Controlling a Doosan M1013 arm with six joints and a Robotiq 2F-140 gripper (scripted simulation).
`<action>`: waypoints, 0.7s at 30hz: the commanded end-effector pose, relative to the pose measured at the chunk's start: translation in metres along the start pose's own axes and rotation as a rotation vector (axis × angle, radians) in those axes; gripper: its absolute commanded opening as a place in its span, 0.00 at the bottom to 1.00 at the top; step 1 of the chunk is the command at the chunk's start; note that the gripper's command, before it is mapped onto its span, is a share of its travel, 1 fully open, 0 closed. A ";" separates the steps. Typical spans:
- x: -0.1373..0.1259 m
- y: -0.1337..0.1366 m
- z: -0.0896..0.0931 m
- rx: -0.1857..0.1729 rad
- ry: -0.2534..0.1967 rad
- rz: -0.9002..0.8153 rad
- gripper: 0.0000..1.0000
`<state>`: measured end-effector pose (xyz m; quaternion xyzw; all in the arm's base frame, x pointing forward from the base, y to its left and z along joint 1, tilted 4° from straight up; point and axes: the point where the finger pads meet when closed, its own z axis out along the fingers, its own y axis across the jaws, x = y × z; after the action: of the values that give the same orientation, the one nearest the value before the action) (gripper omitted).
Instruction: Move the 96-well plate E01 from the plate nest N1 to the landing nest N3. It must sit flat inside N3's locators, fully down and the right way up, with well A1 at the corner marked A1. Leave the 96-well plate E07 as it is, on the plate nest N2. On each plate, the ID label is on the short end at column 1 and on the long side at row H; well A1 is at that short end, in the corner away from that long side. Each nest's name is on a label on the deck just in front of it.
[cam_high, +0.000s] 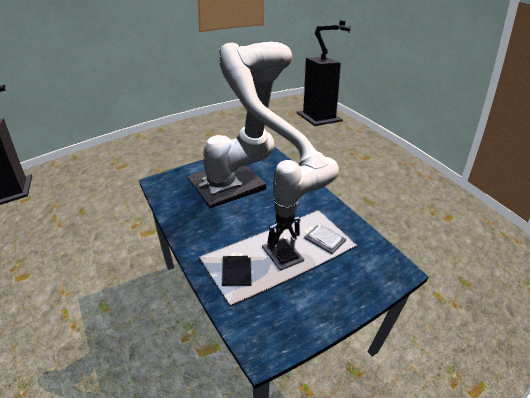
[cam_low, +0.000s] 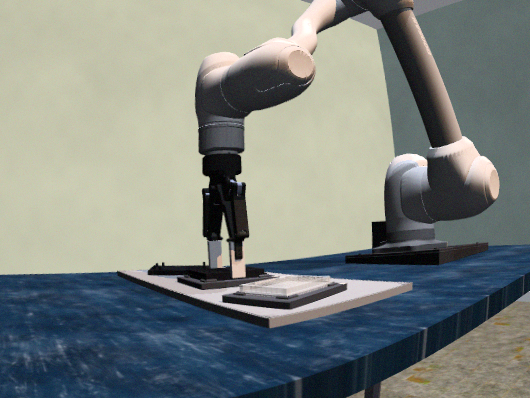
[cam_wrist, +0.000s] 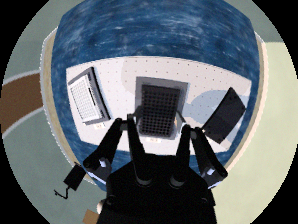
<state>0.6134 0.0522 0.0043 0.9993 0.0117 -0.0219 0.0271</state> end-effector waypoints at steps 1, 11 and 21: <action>0.000 0.001 0.002 -0.001 0.002 -0.001 0.00; 0.000 0.001 0.002 -0.001 0.002 -0.001 0.66; 0.000 0.001 0.002 -0.001 0.002 -0.001 0.66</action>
<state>0.6133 0.0521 0.0043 0.9993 0.0117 -0.0220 0.0271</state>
